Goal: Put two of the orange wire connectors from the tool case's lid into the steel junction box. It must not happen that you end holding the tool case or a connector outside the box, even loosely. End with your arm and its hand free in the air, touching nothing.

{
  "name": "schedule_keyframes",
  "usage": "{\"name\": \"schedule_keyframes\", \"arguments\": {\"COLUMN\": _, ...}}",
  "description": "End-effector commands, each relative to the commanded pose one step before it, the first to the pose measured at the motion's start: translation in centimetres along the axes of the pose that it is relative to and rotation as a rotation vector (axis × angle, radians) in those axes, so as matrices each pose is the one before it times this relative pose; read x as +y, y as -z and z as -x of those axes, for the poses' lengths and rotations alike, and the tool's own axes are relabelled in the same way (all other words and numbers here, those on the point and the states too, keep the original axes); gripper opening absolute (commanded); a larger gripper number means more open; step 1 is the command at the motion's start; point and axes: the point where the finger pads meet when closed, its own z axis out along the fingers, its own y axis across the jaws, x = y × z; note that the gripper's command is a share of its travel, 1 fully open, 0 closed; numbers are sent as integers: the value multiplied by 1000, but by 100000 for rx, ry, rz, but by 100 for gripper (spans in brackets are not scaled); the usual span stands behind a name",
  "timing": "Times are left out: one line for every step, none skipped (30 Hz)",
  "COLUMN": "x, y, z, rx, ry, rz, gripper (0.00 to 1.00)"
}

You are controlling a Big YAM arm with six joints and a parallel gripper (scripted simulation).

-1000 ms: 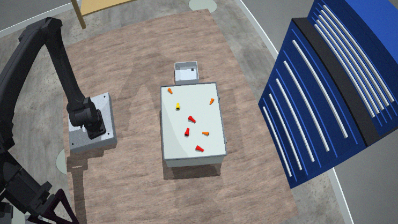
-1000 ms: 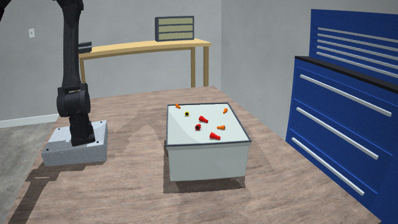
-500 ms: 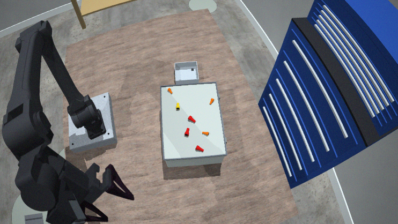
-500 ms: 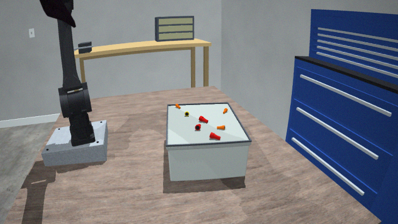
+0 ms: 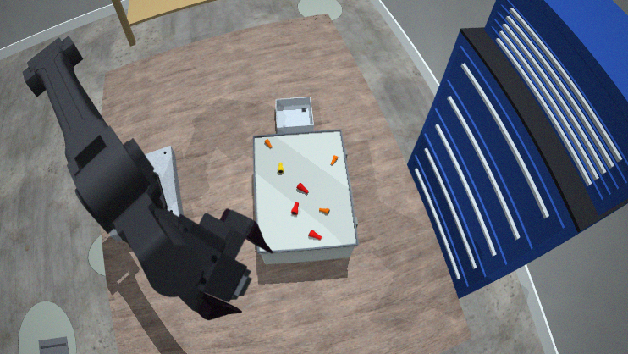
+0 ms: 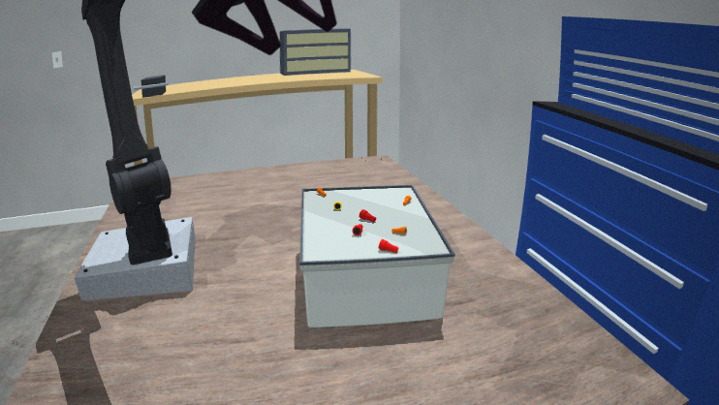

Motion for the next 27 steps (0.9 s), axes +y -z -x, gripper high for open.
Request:
{"name": "schedule_keyframes", "arguments": {"x": 2448, "y": -737, "z": 1204, "rx": 4085, "ry": 16099, "rz": 2380, "gripper": 100}}
{"name": "schedule_keyframes", "arguments": {"x": 767, "y": -414, "z": -35, "rx": 1286, "ry": 3284, "rz": 754, "gripper": 100}}
{"name": "schedule_keyframes", "arguments": {"x": 773, "y": -373, "z": 28, "rx": 1173, "ry": 3361, "rz": 733, "gripper": 100}}
{"name": "schedule_keyframes", "arguments": {"x": 774, "y": -329, "z": 91, "rx": 1051, "ry": 3420, "rz": 705, "gripper": 100}}
{"name": "schedule_keyframes", "arguments": {"x": 771, "y": -328, "z": 105, "rx": 1041, "ry": 3424, "rz": 713, "gripper": 100}}
{"name": "schedule_keyframes", "arguments": {"x": 767, "y": -328, "z": 117, "rx": 1035, "ry": 3419, "rz": 721, "gripper": 100}}
{"name": "schedule_keyframes", "arguments": {"x": 762, "y": -327, "z": 130, "rx": 1026, "ry": 3413, "rz": 728, "gripper": 100}}
{"name": "schedule_keyframes", "arguments": {"x": 757, "y": -326, "z": 142, "rx": 1016, "ry": 3406, "rz": 734, "gripper": 100}}
{"name": "schedule_keyframes", "arguments": {"x": 751, "y": -324, "z": 155, "rx": 1005, "ry": 3400, "rz": 739, "gripper": 100}}
{"name": "schedule_keyframes", "arguments": {"x": 0, "y": 0, "z": 0, "rx": 0, "ry": 0, "rz": 0, "gripper": 100}}
{"name": "schedule_keyframes", "arguments": {"x": 0, "y": 0, "z": 0, "rx": 0, "ry": 0, "rz": 0, "gripper": 100}}
{"name": "schedule_keyframes", "arguments": {"x": 1951, "y": -861, "z": 369, "rx": 2654, "ry": 8800, "rz": 1990, "gripper": 100}}
{"name": "schedule_keyframes", "arguments": {"x": 622, "y": -265, "z": 180, "rx": 814, "ry": 2899, "rz": 637, "gripper": 100}}
{"name": "schedule_keyframes", "arguments": {"x": 636, "y": -280, "z": 185, "rx": 849, "ry": 2967, "rz": 669, "gripper": 100}}
{"name": "schedule_keyframes", "arguments": {"x": 670, "y": -335, "z": 160, "rx": 983, "ry": 3060, "rz": 763, "gripper": 100}}
{"name": "schedule_keyframes", "arguments": {"x": 686, "y": -336, "z": 184, "rx": 988, "ry": 3170, "rz": 781, "gripper": 100}}
{"name": "schedule_keyframes", "arguments": {"x": 699, "y": -348, "z": 195, "rx": 1016, "ry": 3243, "rz": 812, "gripper": 100}}
{"name": "schedule_keyframes", "arguments": {"x": 704, "y": -342, "z": 221, "rx": 1004, "ry": 3316, "rz": 817, "gripper": 100}}
{"name": "schedule_keyframes", "arguments": {"x": 695, "y": -299, "z": 279, "rx": 908, "ry": 3404, "rz": 763, "gripper": 100}}
{"name": "schedule_keyframes", "arguments": {"x": 684, "y": -266, "z": 326, "rx": 831, "ry": 3465, "rz": 721, "gripper": 100}}
{"name": "schedule_keyframes", "arguments": {"x": 682, "y": -273, "z": 333, "rx": 844, "ry": 3476, "rz": 740, "gripper": 100}}
{"name": "schedule_keyframes", "arguments": {"x": 674, "y": -265, "z": 352, "rx": 824, "ry": 3490, "rz": 736, "gripper": 100}}
{"name": "schedule_keyframes", "arguments": {"x": 666, "y": -266, "z": 362, "rx": 820, "ry": 3486, "rz": 743, "gripper": 100}}
{"name": "schedule_keyframes", "arguments": {"x": 660, "y": -270, "z": 368, "rx": 825, "ry": 3478, "rz": 757, "gripper": 100}}
{"name": "schedule_keyframes", "arguments": {"x": 651, "y": -270, "z": 377, "rx": 820, "ry": 3469, "rz": 762, "gripper": 100}}
{"name": "schedule_keyframes", "arguments": {"x": 654, "y": -300, "z": 360, "rx": 874, "ry": 3436, "rz": 822, "gripper": 100}}
{"name": "schedule_keyframes", "arguments": {"x": 0, "y": 0, "z": 0, "rx": 0, "ry": 0, "rz": 0, "gripper": 100}}
